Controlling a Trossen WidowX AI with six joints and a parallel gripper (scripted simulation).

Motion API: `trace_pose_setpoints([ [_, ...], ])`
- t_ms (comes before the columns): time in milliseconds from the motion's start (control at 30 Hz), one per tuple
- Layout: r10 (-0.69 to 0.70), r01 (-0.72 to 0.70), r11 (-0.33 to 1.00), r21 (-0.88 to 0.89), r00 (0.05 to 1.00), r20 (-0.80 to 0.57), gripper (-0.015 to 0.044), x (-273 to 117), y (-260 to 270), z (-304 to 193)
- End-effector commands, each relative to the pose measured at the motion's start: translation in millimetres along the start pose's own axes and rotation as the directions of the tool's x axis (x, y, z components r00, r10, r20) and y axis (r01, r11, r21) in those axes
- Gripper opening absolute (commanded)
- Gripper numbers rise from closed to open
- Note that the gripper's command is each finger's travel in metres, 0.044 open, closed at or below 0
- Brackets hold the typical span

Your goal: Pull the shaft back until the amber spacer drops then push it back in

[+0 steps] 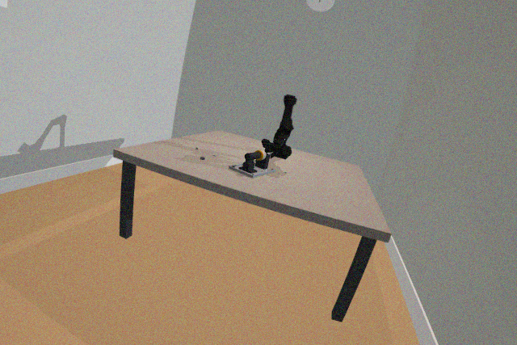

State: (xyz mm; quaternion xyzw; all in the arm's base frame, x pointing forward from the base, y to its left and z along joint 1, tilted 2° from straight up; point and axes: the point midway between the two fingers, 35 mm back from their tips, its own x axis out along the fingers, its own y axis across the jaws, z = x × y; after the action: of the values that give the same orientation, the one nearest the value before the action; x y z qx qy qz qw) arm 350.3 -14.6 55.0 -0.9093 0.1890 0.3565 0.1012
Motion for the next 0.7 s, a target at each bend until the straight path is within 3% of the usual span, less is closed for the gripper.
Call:
trace_pose_setpoints([
  [0,0.003,-0.003,1.0,0.006,1.0,-0.001,0.0,-0.5,0.6,0.5],
  [667,0.003,-0.003,1.0,0.006,1.0,-0.001,0.0,-1.7,0.6,1.7],
])
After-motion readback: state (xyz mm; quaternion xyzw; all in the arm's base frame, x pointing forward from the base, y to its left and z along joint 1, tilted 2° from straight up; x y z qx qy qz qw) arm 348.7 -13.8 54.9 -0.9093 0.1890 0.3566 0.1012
